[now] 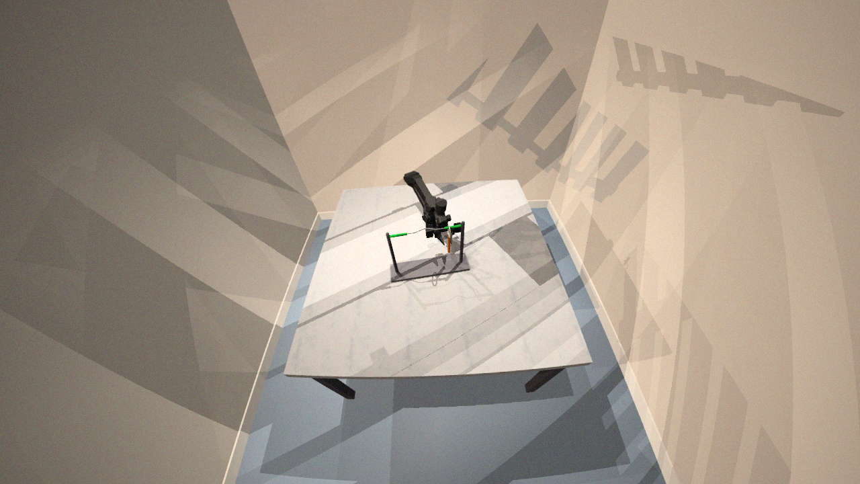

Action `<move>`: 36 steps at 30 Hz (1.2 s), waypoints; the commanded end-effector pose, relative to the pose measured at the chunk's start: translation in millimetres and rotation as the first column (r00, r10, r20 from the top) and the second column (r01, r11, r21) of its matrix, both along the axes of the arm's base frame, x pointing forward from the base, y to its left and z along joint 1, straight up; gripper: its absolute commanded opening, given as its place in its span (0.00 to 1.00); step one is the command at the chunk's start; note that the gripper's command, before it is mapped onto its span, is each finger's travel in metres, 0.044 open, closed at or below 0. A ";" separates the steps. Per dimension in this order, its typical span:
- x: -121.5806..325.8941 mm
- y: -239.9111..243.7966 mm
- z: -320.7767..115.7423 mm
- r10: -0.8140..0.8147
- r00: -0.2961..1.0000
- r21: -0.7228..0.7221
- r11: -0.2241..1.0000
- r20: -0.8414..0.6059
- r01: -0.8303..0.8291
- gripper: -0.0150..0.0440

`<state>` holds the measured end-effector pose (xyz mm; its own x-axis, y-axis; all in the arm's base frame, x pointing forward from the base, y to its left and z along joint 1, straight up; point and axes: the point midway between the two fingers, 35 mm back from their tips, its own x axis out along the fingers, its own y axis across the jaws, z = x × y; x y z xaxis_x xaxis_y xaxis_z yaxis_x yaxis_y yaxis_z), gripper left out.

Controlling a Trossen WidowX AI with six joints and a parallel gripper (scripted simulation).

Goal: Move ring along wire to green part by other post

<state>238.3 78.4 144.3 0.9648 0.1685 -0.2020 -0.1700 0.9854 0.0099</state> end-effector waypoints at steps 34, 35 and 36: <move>-39.4 -6.5 7.5 0.001 1.000 0.000 1.000 -0.005 -0.001 0.93; -44.3 -8.5 7.7 0.001 1.000 -0.001 1.000 -0.005 -0.001 0.97; -48.3 -10.4 7.7 0.001 1.000 -0.001 1.000 -0.004 -0.001 1.00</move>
